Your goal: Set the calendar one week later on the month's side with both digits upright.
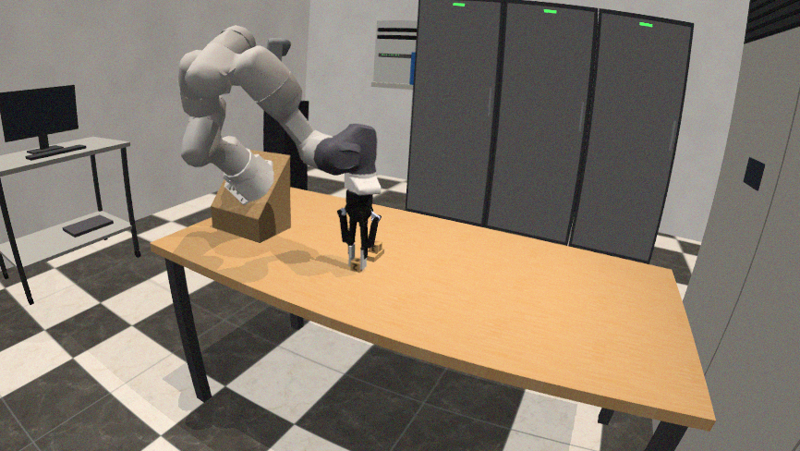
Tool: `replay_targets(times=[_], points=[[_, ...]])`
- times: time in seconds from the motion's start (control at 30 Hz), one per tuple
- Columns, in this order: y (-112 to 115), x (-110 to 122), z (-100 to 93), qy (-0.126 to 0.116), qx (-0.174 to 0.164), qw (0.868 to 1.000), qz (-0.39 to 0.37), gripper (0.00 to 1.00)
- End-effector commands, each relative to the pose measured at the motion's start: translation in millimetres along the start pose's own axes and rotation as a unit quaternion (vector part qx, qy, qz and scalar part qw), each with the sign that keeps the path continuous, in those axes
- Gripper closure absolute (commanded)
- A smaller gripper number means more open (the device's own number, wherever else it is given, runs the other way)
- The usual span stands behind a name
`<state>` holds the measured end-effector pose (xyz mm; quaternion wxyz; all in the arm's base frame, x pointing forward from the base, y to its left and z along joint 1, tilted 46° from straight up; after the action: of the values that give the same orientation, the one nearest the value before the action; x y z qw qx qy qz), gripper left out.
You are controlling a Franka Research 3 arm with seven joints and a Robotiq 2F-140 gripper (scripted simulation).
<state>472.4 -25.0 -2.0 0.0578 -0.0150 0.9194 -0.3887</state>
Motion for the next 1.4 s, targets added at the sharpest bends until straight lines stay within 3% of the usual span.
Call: replay_targets(times=[0.0,0.93,1.13,1.37], points=[[-0.6,-0.5,1.3,0.0,0.0,1.0,0.001,0.83],[-0.6,-0.5,-0.1,0.0,0.0,1.0,0.001,0.83],[-0.6,-0.5,-12.3,0.0,0.0,1.0,0.001,0.83],[-0.6,-0.5,-60.6,0.0,0.0,1.0,0.001,0.83]])
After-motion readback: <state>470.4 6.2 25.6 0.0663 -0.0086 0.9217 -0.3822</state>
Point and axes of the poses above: the point where the finger pads meet when closed, its own z axis out along the fingers, its own x axis across the jaws, y = z × x, the point moved 6 cm from there along -z, back along the fingers, and after that the axes turned 11 degrees about z, right-handed, at the moved point
